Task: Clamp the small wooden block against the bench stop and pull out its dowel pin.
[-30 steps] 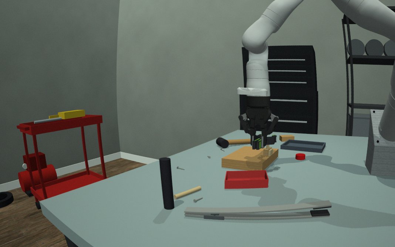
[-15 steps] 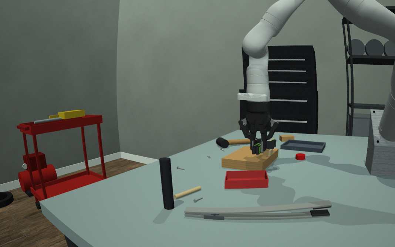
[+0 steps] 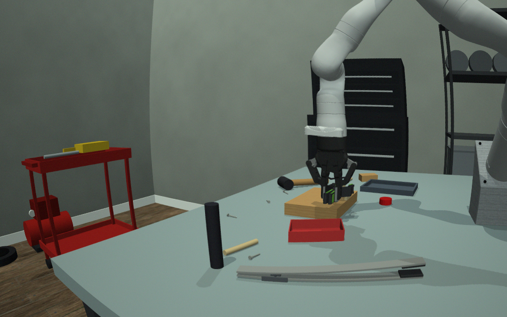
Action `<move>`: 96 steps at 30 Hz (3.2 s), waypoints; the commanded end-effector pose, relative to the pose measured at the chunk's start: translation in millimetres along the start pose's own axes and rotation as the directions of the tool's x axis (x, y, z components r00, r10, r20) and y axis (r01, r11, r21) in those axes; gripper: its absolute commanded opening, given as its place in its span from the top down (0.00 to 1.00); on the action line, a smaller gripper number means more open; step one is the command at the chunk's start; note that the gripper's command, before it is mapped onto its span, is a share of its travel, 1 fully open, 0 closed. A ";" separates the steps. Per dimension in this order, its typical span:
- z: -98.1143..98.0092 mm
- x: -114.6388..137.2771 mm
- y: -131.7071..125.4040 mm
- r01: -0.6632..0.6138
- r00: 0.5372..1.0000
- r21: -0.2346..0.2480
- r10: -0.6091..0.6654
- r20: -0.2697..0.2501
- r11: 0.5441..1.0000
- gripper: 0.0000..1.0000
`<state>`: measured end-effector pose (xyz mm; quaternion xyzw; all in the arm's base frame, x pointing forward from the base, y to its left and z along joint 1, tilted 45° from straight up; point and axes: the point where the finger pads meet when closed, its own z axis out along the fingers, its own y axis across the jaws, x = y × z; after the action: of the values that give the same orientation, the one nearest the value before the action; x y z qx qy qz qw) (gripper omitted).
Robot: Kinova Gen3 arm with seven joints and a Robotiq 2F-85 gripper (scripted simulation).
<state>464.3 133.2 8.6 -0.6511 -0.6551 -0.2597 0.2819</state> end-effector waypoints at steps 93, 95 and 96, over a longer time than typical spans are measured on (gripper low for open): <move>14.4 -0.6 0.8 0.002 1.000 -0.003 -0.002 0.001 1.000 0.61; 14.4 -0.6 0.8 0.002 1.000 -0.003 -0.002 0.001 1.000 0.61; 14.3 -0.6 0.9 0.002 1.000 -0.003 -0.002 0.001 1.000 0.61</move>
<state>462.9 142.3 -0.8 -0.6507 -0.6557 -0.2582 0.2829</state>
